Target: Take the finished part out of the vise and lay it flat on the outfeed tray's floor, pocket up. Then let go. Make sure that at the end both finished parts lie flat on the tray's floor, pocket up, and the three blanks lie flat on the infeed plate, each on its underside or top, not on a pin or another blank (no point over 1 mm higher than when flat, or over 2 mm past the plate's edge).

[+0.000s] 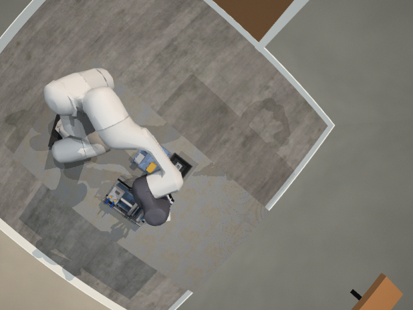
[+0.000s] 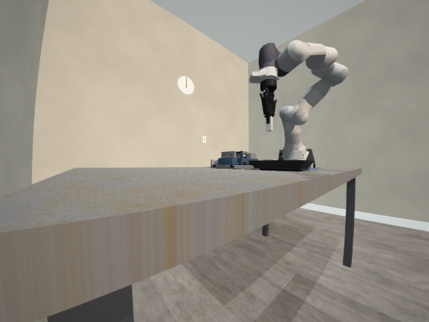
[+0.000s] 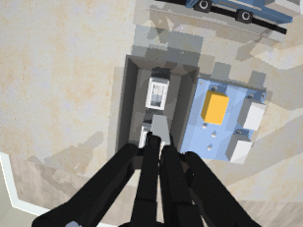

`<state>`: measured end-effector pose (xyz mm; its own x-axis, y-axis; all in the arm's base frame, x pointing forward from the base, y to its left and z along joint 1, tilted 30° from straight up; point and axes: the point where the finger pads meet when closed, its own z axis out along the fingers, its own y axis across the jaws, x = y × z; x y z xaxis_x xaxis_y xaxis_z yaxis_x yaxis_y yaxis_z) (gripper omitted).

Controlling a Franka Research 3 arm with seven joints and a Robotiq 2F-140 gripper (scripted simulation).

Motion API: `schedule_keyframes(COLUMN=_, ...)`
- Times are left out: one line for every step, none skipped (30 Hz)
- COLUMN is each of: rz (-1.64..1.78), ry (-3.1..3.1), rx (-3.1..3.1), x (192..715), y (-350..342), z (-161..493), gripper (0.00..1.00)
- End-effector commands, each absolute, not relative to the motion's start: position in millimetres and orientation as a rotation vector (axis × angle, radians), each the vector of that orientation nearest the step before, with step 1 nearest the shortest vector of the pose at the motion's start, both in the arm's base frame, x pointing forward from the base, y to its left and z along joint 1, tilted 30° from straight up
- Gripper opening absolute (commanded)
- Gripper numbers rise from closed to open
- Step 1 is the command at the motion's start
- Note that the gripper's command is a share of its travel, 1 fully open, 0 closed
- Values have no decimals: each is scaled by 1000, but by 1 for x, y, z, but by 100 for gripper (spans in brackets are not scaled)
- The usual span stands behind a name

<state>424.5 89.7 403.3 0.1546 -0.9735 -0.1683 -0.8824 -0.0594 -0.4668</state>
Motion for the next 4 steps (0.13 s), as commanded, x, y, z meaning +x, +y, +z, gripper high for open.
schedule_keyframes(rz=-263, ry=1768, rx=-1972, x=424, y=89, z=404, gripper=0)
schedule_keyframes(rz=-263, ry=1768, rx=-1972, x=424, y=89, z=404, gripper=0)
schedule_keyframes(rz=-263, ry=1768, rx=-1972, x=424, y=89, z=404, gripper=0)
schedule_keyframes(rz=-263, ry=1768, rx=-1972, x=424, y=89, z=404, gripper=0)
